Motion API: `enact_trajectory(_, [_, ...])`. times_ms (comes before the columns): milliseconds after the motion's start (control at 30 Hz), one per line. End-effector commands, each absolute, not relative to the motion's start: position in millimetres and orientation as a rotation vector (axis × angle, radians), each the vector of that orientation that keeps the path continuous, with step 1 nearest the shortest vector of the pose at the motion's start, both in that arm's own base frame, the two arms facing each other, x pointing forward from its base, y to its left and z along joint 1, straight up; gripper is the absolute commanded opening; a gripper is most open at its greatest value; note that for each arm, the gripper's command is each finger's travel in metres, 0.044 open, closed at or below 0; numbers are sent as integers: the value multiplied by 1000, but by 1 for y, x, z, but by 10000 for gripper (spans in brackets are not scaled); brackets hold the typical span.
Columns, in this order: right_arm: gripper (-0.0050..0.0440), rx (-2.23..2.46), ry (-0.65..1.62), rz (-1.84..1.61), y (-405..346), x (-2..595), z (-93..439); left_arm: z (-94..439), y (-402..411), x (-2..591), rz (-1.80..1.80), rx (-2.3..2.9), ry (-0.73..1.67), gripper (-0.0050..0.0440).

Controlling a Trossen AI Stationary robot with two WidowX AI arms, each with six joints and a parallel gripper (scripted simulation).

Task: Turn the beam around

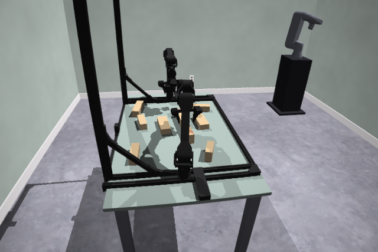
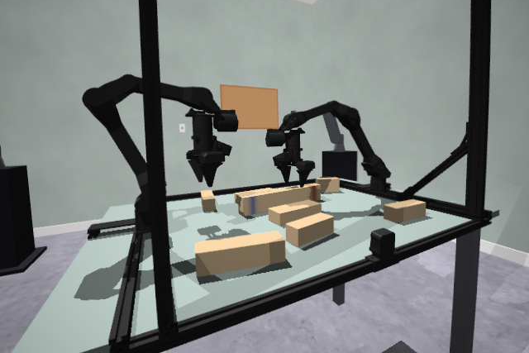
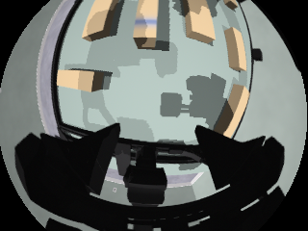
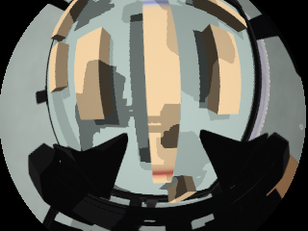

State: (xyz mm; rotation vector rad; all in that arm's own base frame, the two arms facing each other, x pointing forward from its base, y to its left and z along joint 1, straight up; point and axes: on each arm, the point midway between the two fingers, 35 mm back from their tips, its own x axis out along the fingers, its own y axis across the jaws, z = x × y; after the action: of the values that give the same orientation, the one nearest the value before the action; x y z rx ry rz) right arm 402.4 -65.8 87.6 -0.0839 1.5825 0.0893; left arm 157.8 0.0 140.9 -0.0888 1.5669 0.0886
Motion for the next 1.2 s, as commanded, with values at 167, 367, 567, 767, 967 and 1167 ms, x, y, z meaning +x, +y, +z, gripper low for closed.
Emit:
enact_trajectory(167, [440, -84, 1581, 89, -60, 389, 99, 141, 0, 158, 89, -89, 1567, 440])
enact_trajectory(367, [440, -85, 1580, 89, -53, 374, 110, 141, 0, 158, 89, -89, 1567, 440])
enact_trajectory(567, [440, -86, 1579, 89, -44, 350, 124, 141, 0, 158, 89, -89, 1567, 440])
enact_trajectory(767, [440, -87, 1577, 89, -35, 325, 135, 141, 0, 158, 89, -89, 1568, 440])
enact_trajectory(967, [440, -87, 1577, 89, -30, 308, 141, 141, 0, 158, 89, -90, 1568, 440])
enact_trajectory(1167, [440, -88, 1575, 89, -23, 282, 148, 141, 0, 158, 90, -90, 1568, 440])
